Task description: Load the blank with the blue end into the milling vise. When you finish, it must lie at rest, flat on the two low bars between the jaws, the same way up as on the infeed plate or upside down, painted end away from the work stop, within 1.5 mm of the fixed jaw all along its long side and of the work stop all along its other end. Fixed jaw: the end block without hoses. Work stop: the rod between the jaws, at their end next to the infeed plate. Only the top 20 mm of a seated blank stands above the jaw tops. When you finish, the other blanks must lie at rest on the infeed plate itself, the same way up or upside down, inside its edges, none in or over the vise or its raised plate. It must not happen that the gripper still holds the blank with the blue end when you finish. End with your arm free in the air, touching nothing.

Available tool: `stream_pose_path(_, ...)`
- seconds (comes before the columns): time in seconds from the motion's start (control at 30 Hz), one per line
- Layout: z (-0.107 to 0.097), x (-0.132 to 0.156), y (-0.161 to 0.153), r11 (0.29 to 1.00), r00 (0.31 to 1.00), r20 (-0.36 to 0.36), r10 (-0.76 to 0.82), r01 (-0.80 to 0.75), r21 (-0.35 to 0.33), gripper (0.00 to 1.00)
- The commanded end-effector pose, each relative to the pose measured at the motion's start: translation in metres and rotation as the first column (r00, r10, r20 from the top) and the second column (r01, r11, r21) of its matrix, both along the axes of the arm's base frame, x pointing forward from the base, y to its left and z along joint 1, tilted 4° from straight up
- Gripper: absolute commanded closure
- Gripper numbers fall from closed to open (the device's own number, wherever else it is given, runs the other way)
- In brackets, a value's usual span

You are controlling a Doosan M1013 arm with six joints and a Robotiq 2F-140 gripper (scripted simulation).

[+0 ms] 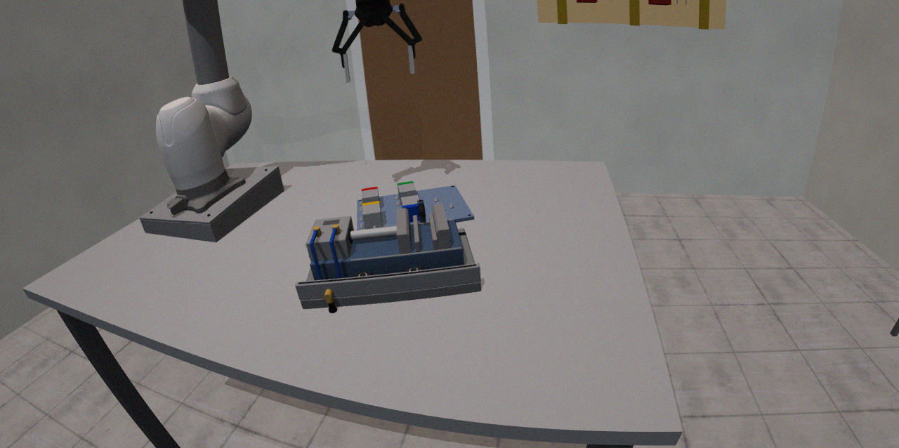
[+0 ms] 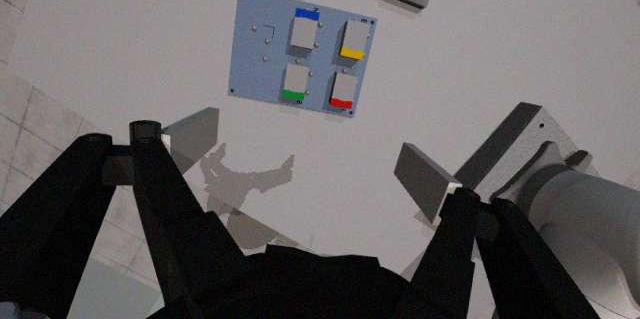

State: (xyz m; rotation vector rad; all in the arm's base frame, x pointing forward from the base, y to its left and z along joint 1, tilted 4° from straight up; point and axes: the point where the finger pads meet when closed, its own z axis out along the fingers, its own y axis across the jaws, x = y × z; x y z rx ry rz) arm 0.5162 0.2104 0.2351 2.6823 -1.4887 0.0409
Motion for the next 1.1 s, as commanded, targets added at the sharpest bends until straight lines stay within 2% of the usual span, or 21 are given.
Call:
stream_pose_path(0.0, 0.000, -0.001, 0.003, 1.000, 1.000, 0.000, 0.000, 0.000, 0.000, 0.00)
stream_pose_path(1.07, 0.001, 0.003, -0.007, 1.000, 1.000, 0.000, 0.000, 0.000, 0.000, 0.00)
